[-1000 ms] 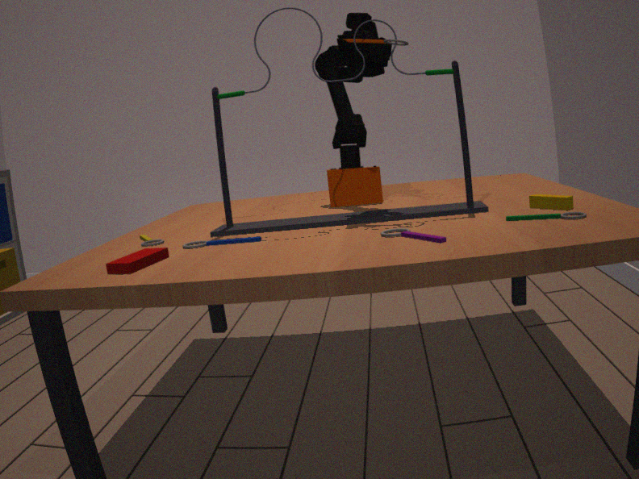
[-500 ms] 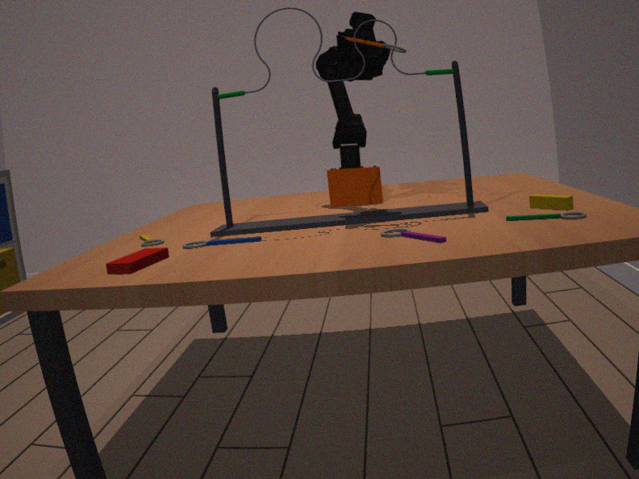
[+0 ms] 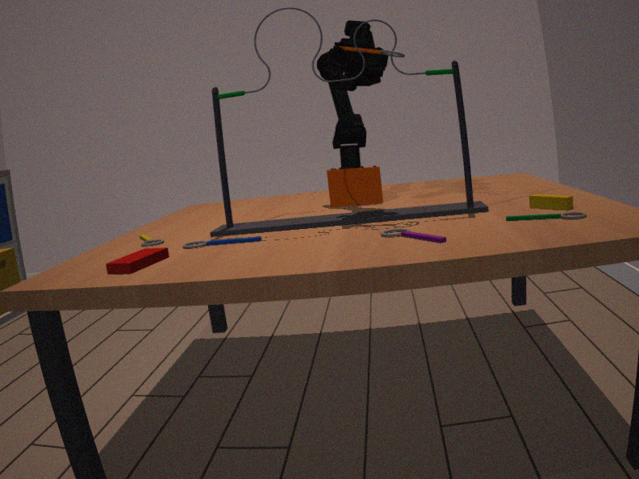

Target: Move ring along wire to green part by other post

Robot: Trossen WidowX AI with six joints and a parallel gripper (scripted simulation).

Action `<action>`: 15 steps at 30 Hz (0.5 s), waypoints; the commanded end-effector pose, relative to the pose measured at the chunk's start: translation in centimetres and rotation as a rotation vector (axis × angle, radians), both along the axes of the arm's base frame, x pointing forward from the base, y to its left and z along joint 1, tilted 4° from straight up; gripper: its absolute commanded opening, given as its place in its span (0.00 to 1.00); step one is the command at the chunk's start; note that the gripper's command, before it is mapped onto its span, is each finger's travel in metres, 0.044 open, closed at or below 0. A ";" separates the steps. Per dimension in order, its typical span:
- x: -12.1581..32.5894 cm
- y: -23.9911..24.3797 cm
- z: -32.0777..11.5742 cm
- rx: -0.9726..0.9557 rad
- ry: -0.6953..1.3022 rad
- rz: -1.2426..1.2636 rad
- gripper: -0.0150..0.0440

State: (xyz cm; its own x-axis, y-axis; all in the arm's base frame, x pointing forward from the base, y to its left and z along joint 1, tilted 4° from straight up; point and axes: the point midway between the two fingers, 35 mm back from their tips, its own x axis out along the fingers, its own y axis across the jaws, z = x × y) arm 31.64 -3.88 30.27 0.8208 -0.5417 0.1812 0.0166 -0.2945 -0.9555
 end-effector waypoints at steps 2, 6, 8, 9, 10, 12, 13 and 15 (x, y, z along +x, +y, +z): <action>-0.2 -0.4 -1.6 0.092 -0.020 -0.008 0.00; -0.3 -0.5 -3.1 0.176 -0.037 -0.019 0.00; -0.6 -0.3 -3.6 0.207 -0.044 -0.039 0.00; -0.7 -0.2 -3.9 0.226 -0.048 -0.053 0.00; -0.9 -0.1 -4.3 0.248 -0.054 -0.069 0.00; -1.1 0.2 -5.0 0.295 -0.064 -0.093 0.00; -1.2 0.2 -5.4 0.319 -0.068 -0.099 0.00; -1.2 0.4 -6.2 0.366 -0.076 -0.107 0.00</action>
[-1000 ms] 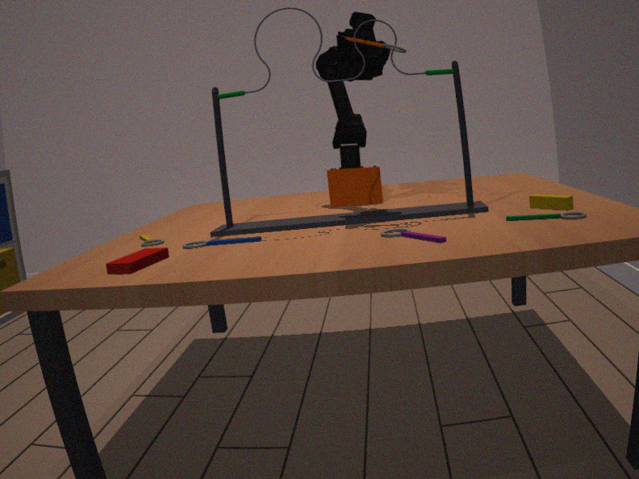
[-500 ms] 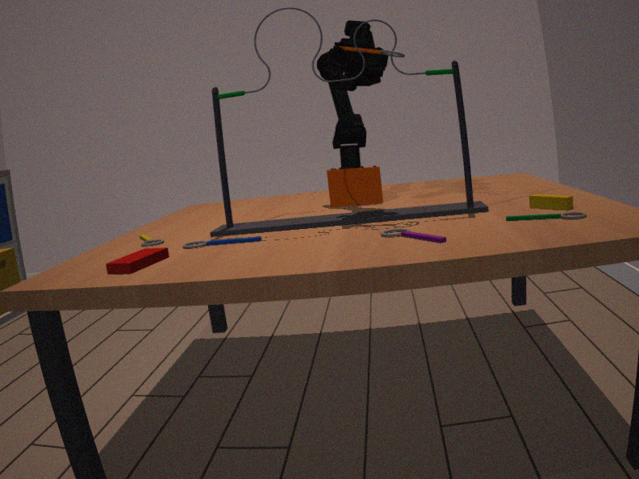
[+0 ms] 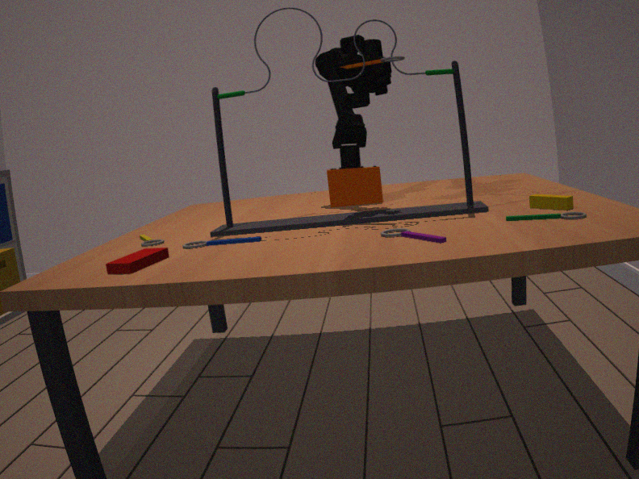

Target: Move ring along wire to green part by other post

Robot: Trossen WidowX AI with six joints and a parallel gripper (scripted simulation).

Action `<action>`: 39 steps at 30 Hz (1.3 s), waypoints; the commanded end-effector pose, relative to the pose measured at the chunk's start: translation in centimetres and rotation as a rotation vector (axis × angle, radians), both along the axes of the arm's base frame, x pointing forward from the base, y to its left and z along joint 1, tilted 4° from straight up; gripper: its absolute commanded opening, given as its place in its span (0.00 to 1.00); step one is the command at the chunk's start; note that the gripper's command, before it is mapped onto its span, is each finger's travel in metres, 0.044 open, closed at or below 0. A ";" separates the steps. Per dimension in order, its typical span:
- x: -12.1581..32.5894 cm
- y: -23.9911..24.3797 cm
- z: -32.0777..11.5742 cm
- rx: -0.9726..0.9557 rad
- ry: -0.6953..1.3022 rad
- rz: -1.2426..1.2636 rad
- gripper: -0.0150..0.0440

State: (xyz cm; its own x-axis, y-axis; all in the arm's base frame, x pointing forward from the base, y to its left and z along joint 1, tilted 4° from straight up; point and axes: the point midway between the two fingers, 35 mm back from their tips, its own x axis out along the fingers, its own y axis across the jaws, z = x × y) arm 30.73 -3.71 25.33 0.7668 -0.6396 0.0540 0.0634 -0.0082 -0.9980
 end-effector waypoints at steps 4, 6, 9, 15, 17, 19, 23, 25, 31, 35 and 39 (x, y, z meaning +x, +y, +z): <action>-0.4 0.5 -2.7 0.168 -0.033 -0.036 0.00; -0.4 0.7 -3.5 0.217 -0.042 -0.038 0.00; -0.3 1.1 -4.6 0.291 -0.056 -0.042 0.00; 0.2 1.7 -6.7 0.426 -0.096 -0.004 0.00; 0.5 1.9 -7.5 0.475 -0.113 0.015 0.00; 0.7 2.3 -8.3 0.528 -0.128 0.022 0.00; 0.9 3.3 -9.7 0.631 -0.152 0.022 0.00; 1.0 3.8 -10.3 0.681 -0.163 0.019 0.00; 1.2 5.6 -11.9 0.828 -0.196 0.011 0.00; 1.5 6.9 -12.8 0.923 -0.217 0.005 0.00; 1.7 8.3 -13.6 1.017 -0.238 -0.001 0.00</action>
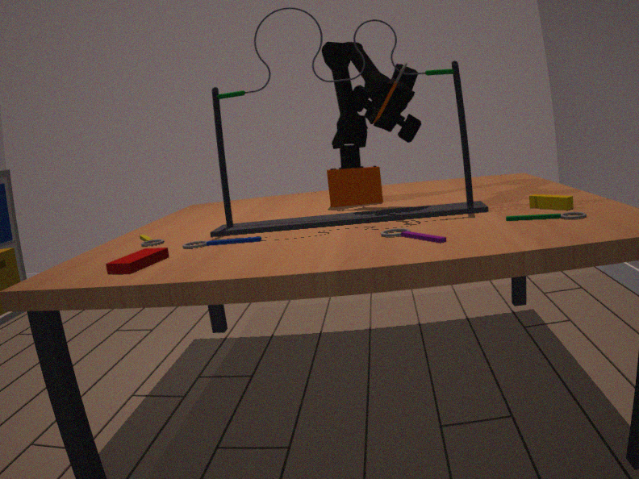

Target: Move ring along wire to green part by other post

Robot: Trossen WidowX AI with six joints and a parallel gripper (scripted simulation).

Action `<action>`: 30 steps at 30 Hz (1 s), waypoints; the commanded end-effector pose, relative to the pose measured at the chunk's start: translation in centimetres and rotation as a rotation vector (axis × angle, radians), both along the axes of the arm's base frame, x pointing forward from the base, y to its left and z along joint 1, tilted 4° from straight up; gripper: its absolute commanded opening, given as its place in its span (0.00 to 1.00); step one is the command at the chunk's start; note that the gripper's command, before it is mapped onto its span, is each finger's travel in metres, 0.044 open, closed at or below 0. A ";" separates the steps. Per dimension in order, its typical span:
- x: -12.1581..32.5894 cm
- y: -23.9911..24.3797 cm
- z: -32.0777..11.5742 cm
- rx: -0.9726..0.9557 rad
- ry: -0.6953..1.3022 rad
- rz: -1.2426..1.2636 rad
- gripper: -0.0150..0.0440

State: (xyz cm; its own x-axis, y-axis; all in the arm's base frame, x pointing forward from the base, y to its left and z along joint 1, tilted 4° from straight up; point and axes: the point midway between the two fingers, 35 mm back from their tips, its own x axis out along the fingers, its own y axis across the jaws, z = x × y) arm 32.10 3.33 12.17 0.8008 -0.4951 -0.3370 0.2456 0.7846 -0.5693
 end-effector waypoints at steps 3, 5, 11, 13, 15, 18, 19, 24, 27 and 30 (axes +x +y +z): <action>0.5 2.3 -0.9 0.153 -0.035 -0.007 0.00; 0.6 2.9 -1.1 0.196 -0.044 -0.009 0.00; 1.0 4.9 -1.7 0.316 -0.067 -0.015 0.00; 1.1 5.6 -1.9 0.359 -0.076 -0.017 0.00; 1.2 6.4 -2.0 0.399 -0.084 -0.019 0.00; 1.4 7.2 -2.0 0.443 -0.092 -0.021 0.00; 1.4 7.4 -2.1 0.455 -0.095 -0.021 0.00; 1.7 8.7 -2.1 0.514 -0.107 -0.024 0.00; 1.8 9.3 -2.1 0.537 -0.111 -0.025 0.00; 1.9 9.8 -2.0 0.553 -0.115 -0.026 0.00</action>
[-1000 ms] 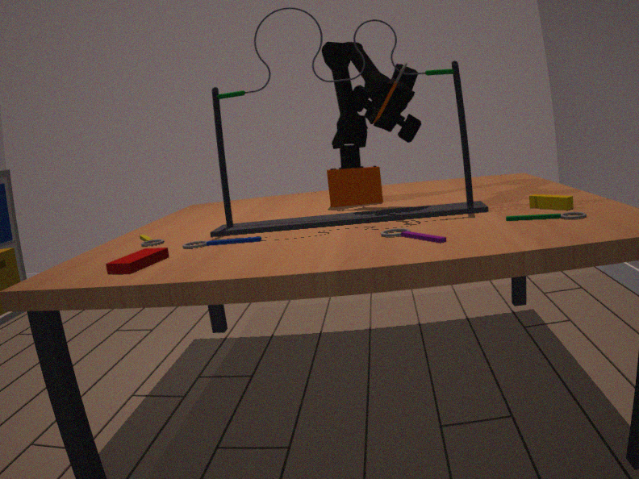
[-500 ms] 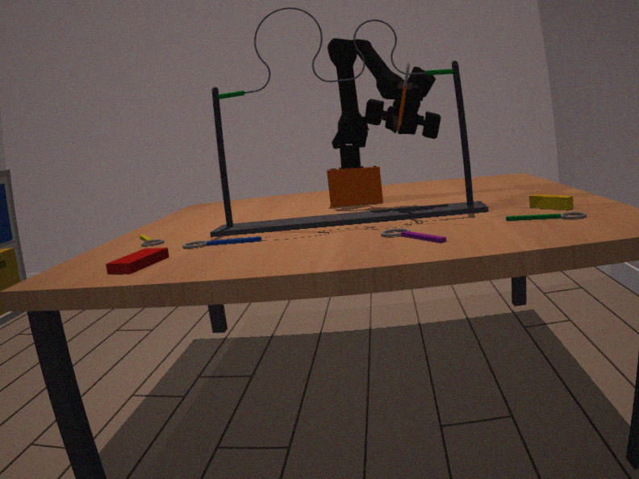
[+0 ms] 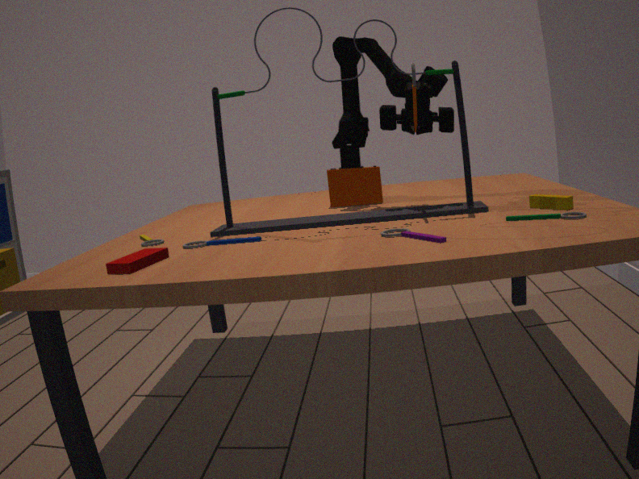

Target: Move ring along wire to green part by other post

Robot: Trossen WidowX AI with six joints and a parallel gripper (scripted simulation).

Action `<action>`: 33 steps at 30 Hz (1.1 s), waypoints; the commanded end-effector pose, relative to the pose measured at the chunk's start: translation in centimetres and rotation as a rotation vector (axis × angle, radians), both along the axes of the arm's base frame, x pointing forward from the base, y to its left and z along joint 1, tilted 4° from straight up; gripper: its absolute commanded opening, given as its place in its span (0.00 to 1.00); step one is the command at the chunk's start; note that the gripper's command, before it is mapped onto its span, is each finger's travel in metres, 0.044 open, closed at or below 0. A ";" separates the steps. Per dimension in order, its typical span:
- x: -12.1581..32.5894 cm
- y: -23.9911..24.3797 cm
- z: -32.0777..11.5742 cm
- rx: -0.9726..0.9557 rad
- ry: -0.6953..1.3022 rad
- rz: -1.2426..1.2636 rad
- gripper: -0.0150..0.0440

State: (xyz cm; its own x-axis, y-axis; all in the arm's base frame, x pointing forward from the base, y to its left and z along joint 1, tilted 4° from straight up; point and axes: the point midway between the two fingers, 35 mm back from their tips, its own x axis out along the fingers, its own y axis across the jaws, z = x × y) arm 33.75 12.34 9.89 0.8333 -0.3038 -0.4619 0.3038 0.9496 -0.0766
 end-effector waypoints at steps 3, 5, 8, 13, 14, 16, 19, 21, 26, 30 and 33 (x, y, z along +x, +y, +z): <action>0.3 1.2 0.2 0.043 -0.012 -0.001 0.00; 0.4 1.5 0.3 0.048 -0.013 -0.001 0.00; 0.5 1.9 0.3 0.055 -0.015 -0.001 0.00; 0.6 2.4 0.3 0.060 -0.016 -0.002 0.00; 0.6 2.5 0.3 0.061 -0.017 -0.002 0.00; 0.6 2.7 0.3 0.062 -0.017 -0.002 0.00; 0.7 3.0 0.3 0.062 -0.017 -0.002 0.00; 0.7 3.2 0.3 0.063 -0.018 -0.002 0.00; 0.8 3.7 0.4 0.063 -0.018 -0.002 0.00; 0.9 4.1 0.4 0.063 -0.019 -0.002 0.00; 1.0 4.4 0.4 0.064 -0.019 -0.002 0.00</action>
